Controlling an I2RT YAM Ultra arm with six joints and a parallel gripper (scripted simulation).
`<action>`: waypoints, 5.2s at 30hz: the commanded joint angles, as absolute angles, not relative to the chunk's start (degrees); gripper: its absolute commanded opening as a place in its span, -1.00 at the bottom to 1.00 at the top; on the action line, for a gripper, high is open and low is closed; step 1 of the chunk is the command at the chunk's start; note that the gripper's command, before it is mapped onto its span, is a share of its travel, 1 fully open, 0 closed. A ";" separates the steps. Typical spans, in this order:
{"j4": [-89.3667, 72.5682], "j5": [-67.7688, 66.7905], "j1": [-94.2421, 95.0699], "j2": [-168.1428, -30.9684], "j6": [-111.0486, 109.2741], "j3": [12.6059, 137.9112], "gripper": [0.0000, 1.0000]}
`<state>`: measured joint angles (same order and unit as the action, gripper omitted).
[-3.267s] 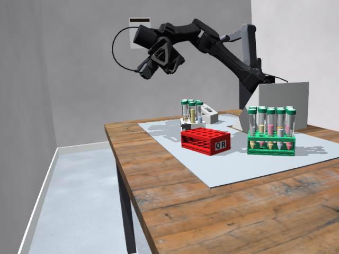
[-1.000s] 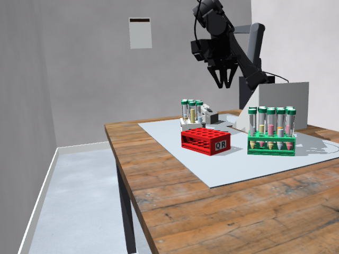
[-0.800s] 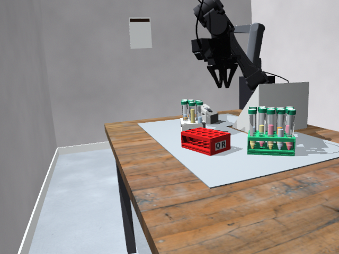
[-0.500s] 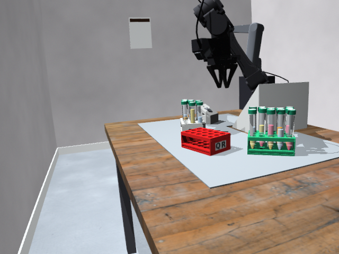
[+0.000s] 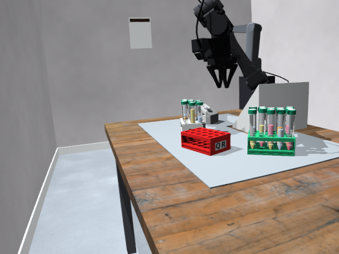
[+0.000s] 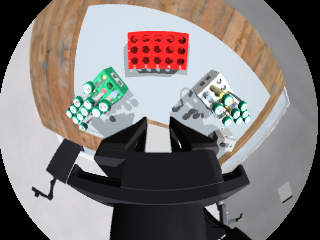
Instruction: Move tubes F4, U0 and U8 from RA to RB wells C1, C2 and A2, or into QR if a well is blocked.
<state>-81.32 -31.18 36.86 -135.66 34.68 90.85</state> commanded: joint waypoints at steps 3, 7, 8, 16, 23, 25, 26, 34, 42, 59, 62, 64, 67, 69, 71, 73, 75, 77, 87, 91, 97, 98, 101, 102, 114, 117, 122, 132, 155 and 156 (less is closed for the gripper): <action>-80.65 -32.16 38.57 -134.03 34.22 92.15 -0.40; -80.65 -32.16 38.57 -134.03 34.22 92.15 -0.40; -80.65 -32.16 38.57 -134.03 34.22 92.15 -0.40; -82.64 -32.10 38.88 -134.45 30.73 93.02 -0.40; -82.62 -32.05 38.86 -134.40 27.84 93.01 -0.40; -82.61 -32.04 38.85 -134.39 27.81 93.00 -0.40; -82.61 -32.04 38.85 -134.39 27.81 93.00 -0.40; -82.60 -32.02 38.84 -134.37 27.77 92.99 -0.40; -82.59 -32.02 38.84 -134.37 27.87 92.99 -0.40; -84.33 -34.06 34.14 -128.36 24.46 88.14 -0.40; -84.64 -34.43 33.52 -127.33 23.81 88.96 -0.40; -85.15 -34.95 32.48 -125.94 22.78 87.49 -0.40; -85.76 -35.79 30.90 -123.61 21.19 86.66 -0.40; -86.22 -36.38 29.80 -122.08 20.06 86.23 -0.40; -86.67 -36.97 28.72 -120.64 18.94 86.53 -0.40; -87.16 -37.52 27.67 -119.38 17.82 86.89 -0.40; -87.66 -38.04 26.60 -118.22 16.64 86.68 -0.40; -87.90 -38.29 26.06 -117.63 16.04 86.63 -0.40; -87.34 -39.02 25.64 -116.07 14.15 85.61 -0.40; -86.42 -38.83 25.96 -118.08 14.71 85.90 -0.40; -85.86 -38.70 26.00 -116.35 14.96 85.02 -0.40; -85.43 -38.88 25.88 -116.38 14.52 84.67 -0.40; -84.02 -39.10 25.44 -116.62 13.98 83.54 -0.40; -83.53 -39.18 25.27 -116.71 13.80 83.18 -0.40; -78.74 -40.07 22.93 -118.46 11.54 79.99 -0.40; -77.33 -40.33 21.59 -118.15 10.87 78.94 -0.40; -75.05 -40.75 21.48 -118.12 9.76 77.41 -0.40; -72.58 -41.14 20.83 -118.18 8.51 77.97 -0.40; -71.05 -41.48 19.26 -115.91 7.62 74.18 -0.40; -70.95 -41.50 19.08 -115.86 7.55 74.07 -0.40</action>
<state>-72.66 -40.64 19.14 -117.78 8.25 75.42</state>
